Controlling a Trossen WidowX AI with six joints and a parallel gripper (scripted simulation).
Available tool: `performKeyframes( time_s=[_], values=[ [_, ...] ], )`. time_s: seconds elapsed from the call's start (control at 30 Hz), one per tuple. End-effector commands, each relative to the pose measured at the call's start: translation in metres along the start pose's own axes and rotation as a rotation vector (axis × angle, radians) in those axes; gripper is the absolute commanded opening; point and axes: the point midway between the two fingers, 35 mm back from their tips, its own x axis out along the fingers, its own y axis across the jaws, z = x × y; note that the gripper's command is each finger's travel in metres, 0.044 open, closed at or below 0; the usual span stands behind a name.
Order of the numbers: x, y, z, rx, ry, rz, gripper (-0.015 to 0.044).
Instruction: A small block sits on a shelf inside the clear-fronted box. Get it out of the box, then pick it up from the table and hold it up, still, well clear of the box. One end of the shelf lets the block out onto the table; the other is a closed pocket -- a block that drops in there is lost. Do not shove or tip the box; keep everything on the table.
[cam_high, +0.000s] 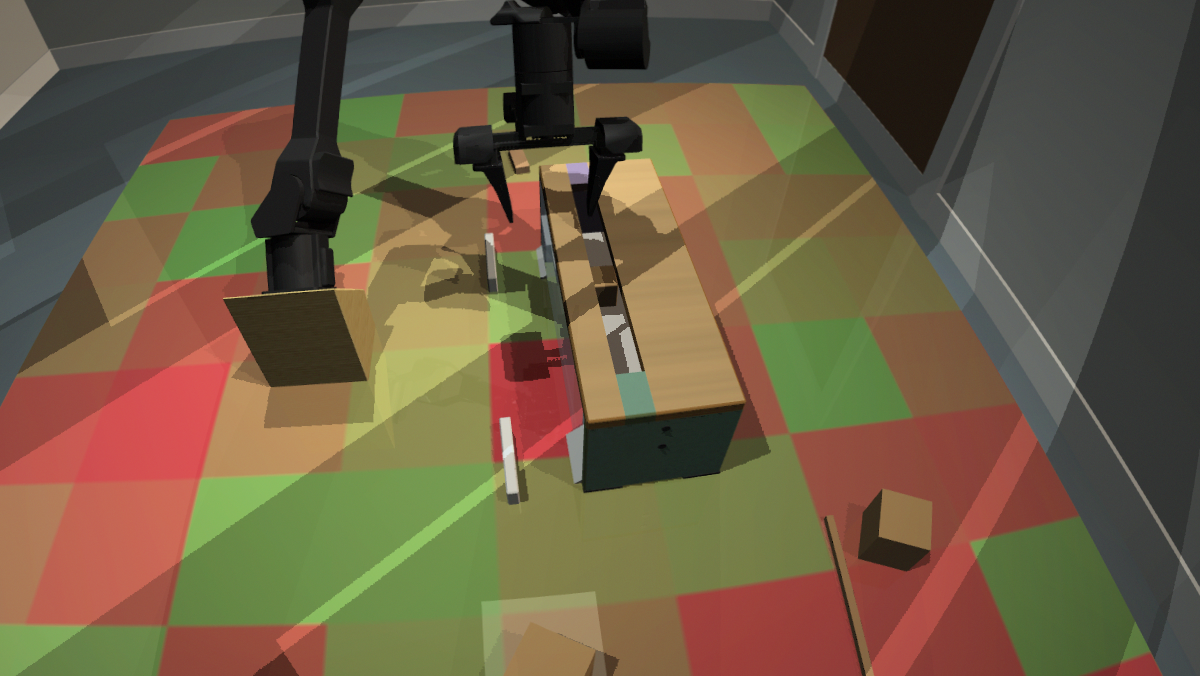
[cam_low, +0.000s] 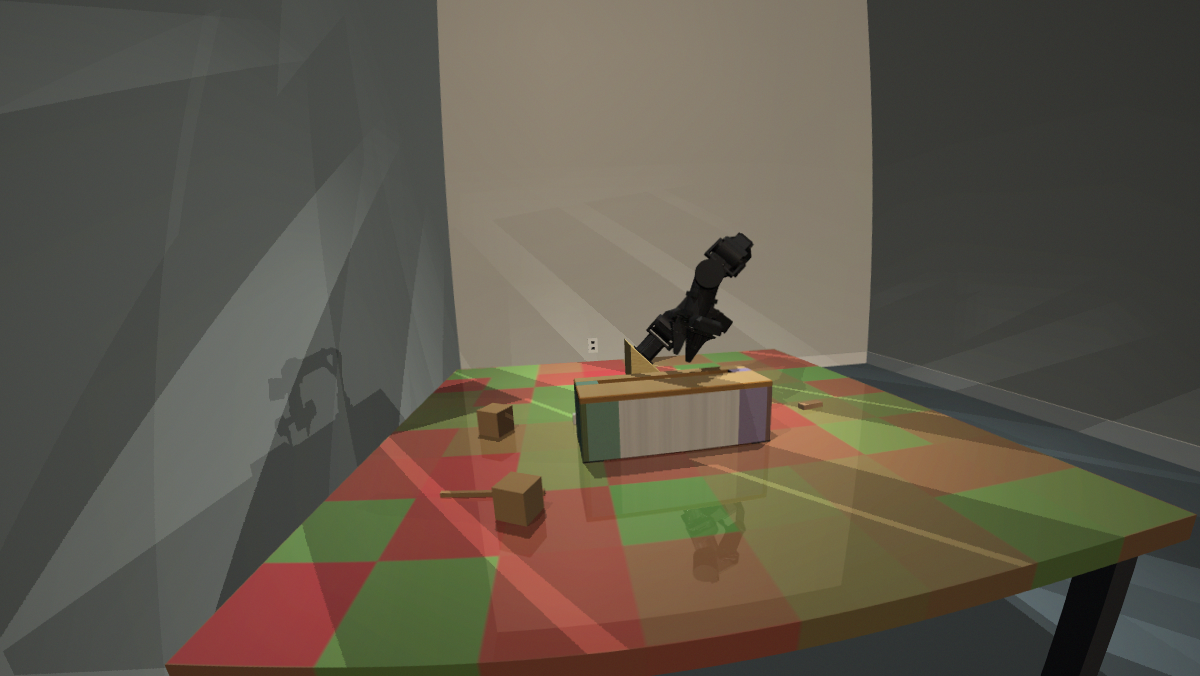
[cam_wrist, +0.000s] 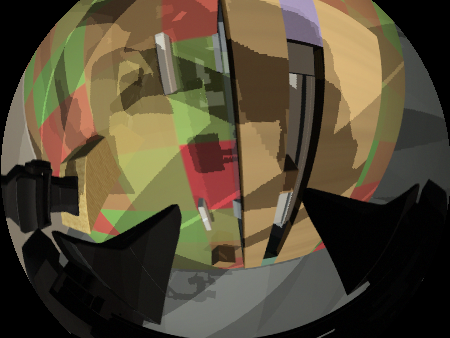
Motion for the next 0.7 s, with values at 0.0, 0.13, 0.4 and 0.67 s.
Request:
performKeyframes(
  time_s=[0.0, 0.13, 0.4, 0.67],
  values=[
    [0.005, 0.0, 0.003, -0.002, -0.005, -0.001, 0.04],
    [0.011, -0.001, 0.005, -0.002, -0.005, -0.001, 0.04],
    [0.024, -0.002, 0.008, -0.002, -0.005, -0.002, 0.04],
    [0.036, -0.002, 0.012, -0.002, -0.005, -0.002, 0.04]
  ],
)
